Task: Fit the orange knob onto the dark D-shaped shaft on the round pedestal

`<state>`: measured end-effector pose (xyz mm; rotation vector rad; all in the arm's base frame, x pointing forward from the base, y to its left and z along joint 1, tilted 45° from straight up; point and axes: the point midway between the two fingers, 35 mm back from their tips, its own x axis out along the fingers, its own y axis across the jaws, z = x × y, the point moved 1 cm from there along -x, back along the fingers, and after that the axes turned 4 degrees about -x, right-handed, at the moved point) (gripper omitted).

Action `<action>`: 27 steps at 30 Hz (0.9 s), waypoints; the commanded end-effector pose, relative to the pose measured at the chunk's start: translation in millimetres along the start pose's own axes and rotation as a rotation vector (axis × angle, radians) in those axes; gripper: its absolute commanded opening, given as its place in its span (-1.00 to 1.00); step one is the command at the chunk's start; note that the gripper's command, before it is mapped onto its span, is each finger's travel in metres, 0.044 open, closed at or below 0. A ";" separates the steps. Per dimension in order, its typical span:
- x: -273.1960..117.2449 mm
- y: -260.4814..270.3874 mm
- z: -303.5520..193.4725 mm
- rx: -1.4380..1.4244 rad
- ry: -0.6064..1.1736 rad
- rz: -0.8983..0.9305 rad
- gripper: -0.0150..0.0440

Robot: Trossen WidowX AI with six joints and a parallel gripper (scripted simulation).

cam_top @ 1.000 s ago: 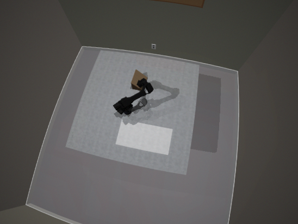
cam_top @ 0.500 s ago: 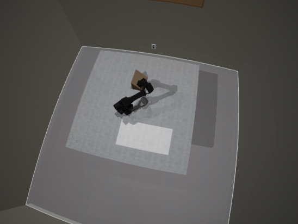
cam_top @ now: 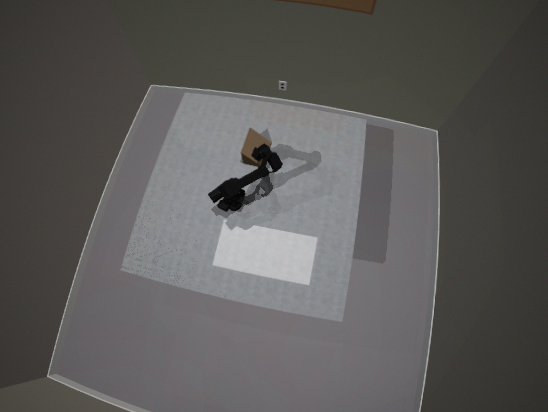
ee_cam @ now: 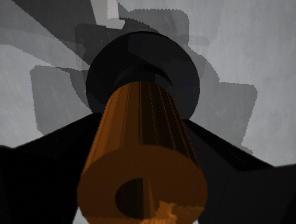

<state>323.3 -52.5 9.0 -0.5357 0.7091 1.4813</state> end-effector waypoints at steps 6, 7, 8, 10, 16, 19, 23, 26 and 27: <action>-2.6 -4.2 -2.7 -0.044 0.003 -0.009 -0.49; -2.6 -4.0 -2.6 -0.044 0.003 -0.009 -0.49; -2.7 -3.9 -2.5 -0.044 0.003 -0.009 -0.49; -2.6 -3.4 -2.4 -0.044 0.003 -0.009 -0.49; -2.2 -1.8 -1.9 -0.044 0.003 -0.009 -0.49; -1.8 -0.6 -1.5 -0.044 0.003 -0.009 -0.49; -0.1 0.0 -1.2 -0.044 0.003 -0.009 -0.49; 2.6 -0.1 -0.7 -0.044 0.003 -0.009 -0.49; 2.2 -0.1 -0.7 -0.044 0.003 -0.009 -0.49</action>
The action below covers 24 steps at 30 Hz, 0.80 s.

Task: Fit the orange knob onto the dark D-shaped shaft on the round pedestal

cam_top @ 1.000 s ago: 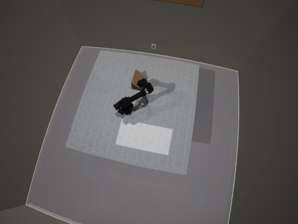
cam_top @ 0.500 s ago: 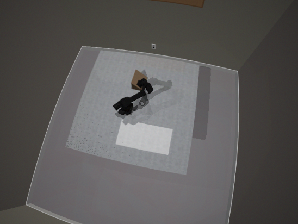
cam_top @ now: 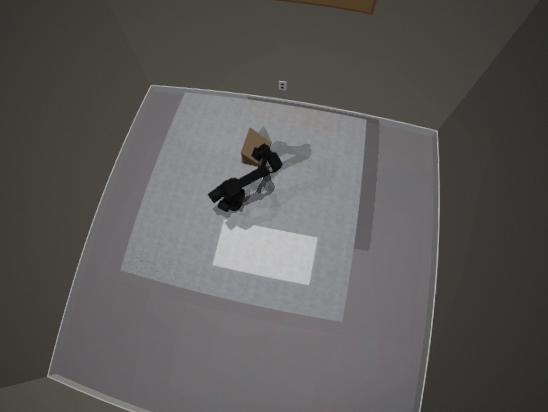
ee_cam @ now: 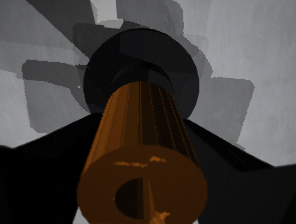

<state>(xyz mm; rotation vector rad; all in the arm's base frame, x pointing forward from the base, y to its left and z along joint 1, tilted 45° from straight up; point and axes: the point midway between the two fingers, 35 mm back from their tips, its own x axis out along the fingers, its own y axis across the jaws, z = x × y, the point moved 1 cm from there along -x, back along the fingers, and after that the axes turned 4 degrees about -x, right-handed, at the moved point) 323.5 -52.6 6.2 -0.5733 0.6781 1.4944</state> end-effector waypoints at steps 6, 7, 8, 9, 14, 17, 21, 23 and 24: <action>-0.8 0.3 1.5 0.001 0.000 -0.003 -0.49; -1.7 0.1 1.5 0.001 0.000 -0.003 -0.49; -2.7 -0.1 1.6 0.001 0.000 -0.003 -0.49; -3.2 -0.3 1.6 0.001 0.000 -0.003 -0.49; -4.6 -0.1 1.8 -0.054 0.000 -0.003 -0.49; -5.4 -0.7 1.7 -0.168 0.000 -0.003 -0.49; -5.5 -2.4 1.1 -0.209 0.000 -0.003 -0.49; -4.9 -3.3 0.4 -0.209 0.000 -0.003 -0.49; -4.7 -3.8 -0.2 -0.209 0.000 -0.003 -0.49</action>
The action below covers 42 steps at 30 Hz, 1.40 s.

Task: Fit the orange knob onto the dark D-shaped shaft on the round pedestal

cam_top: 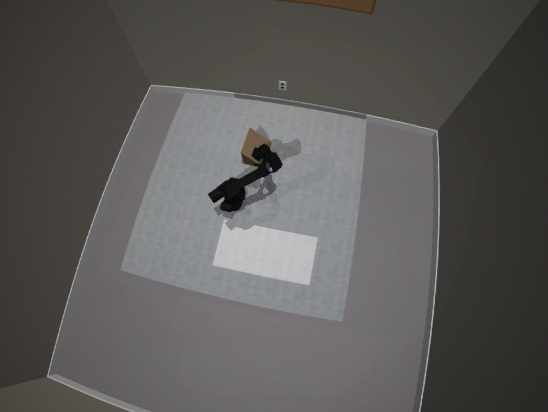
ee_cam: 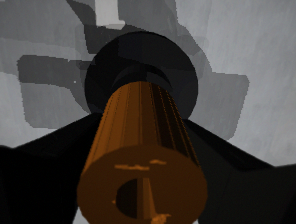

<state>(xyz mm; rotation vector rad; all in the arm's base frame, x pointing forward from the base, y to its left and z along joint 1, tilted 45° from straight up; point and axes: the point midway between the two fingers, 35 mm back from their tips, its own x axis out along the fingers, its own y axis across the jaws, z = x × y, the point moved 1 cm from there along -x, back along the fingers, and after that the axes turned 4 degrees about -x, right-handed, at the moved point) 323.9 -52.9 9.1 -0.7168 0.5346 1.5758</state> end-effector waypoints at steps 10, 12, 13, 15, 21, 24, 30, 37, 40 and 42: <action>2.5 -4.2 -4.6 -0.015 0.005 -0.008 -0.49; 2.5 -4.2 -4.6 -0.015 0.005 -0.008 -0.49; 2.5 -4.2 -4.6 -0.015 0.005 -0.008 -0.49; 0.2 -3.8 -4.7 -0.015 0.005 -0.008 -0.49; -2.2 -3.0 -3.4 -0.041 0.005 -0.008 -0.49; -2.8 -2.2 -2.5 -0.140 0.005 -0.008 -0.49; -2.9 0.5 0.6 -0.224 0.006 -0.007 -0.49; 2.8 0.0 -0.1 -0.224 0.005 -0.007 -0.49; 2.5 -0.1 -0.3 -0.224 0.005 -0.007 -0.49; 2.5 -0.2 -0.4 -0.224 0.005 -0.007 -0.49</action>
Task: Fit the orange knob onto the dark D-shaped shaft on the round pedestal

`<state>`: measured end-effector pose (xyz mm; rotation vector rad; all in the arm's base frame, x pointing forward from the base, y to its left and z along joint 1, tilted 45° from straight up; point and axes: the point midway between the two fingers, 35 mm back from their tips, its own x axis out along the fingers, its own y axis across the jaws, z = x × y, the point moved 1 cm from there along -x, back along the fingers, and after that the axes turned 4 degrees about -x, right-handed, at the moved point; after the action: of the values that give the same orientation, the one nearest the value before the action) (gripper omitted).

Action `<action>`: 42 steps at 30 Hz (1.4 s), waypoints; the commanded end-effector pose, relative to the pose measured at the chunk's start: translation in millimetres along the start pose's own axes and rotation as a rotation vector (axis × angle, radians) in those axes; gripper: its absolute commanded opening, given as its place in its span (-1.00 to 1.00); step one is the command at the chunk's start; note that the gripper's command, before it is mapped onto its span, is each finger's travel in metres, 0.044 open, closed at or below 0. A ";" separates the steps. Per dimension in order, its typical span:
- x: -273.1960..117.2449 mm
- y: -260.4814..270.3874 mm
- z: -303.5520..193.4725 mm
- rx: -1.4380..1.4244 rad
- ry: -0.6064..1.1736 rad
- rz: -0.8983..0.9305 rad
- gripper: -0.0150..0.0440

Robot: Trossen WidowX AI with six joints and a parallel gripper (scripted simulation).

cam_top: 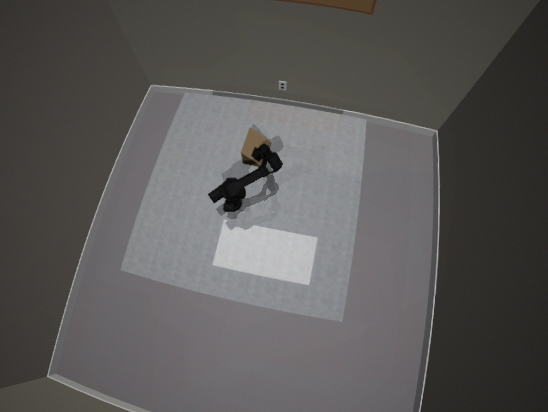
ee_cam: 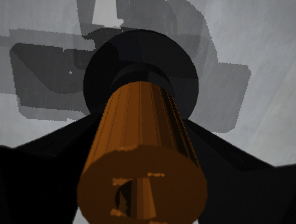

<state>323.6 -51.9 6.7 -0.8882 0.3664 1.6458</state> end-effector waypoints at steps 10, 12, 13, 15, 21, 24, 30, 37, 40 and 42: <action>-4.6 -1.8 0.1 -0.013 0.000 -0.004 -0.49; -4.8 -1.9 0.1 -0.059 0.000 -0.004 -0.49; -4.9 -2.0 0.0 -0.091 0.000 -0.004 -0.49; -5.4 -2.4 -0.5 -0.172 0.000 -0.004 -0.49; -5.1 -3.5 -3.7 -0.213 0.001 -0.004 -0.49; -2.1 -3.2 -3.5 -0.213 0.000 -0.004 -0.49; 0.0 -3.8 -4.1 -0.213 0.000 -0.004 -0.49; 0.6 -3.2 -3.5 -0.213 0.000 -0.004 -0.49; -2.2 -2.6 -3.1 -0.213 0.000 -0.004 -0.49; -3.3 -2.3 -2.6 -0.213 0.000 -0.004 -0.49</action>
<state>327.3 -53.4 5.3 -1.0437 0.1938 1.7053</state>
